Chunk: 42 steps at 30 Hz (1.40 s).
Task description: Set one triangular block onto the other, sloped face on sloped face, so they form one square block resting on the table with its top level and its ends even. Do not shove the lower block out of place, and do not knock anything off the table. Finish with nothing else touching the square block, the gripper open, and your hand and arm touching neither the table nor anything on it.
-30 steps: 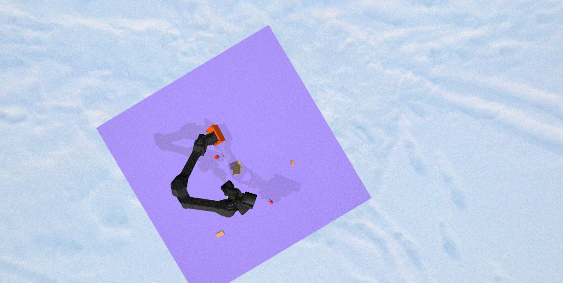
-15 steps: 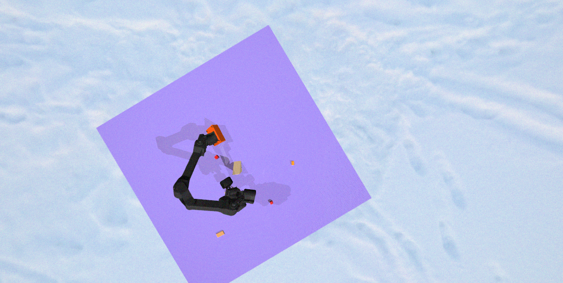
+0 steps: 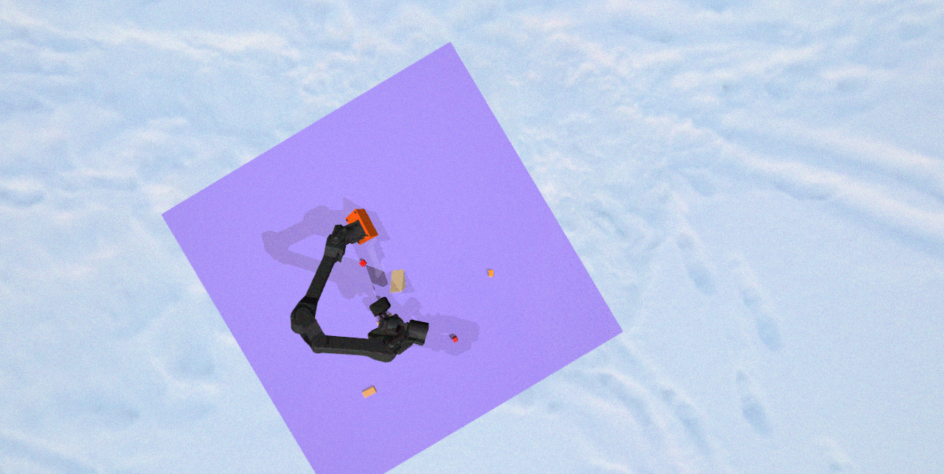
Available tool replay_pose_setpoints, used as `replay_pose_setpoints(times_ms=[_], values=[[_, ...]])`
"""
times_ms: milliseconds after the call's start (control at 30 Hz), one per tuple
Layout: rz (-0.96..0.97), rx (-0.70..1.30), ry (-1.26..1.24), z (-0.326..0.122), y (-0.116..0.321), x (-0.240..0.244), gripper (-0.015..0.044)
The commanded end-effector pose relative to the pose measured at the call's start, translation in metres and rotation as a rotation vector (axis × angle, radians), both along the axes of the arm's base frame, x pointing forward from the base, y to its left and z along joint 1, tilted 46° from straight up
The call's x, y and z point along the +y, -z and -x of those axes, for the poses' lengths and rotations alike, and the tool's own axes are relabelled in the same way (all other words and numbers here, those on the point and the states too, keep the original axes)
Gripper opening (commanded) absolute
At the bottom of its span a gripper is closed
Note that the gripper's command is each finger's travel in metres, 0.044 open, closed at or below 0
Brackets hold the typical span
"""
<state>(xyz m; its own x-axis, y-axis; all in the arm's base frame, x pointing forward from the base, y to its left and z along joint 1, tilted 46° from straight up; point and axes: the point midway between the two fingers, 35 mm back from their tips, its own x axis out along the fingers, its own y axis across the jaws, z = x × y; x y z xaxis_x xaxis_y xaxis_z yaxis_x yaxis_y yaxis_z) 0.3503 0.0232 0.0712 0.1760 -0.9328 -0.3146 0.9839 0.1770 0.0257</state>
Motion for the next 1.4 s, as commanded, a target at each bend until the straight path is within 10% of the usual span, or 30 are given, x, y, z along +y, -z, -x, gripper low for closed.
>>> replay_pose_setpoints(times_ms=[0, 1367], values=[[0.002, 0.019, 0.007, 0.000, 0.004, -0.008, 0.0440], [-0.009, 0.062, 0.077, -0.012, 0.024, -0.070, 0.0440]])
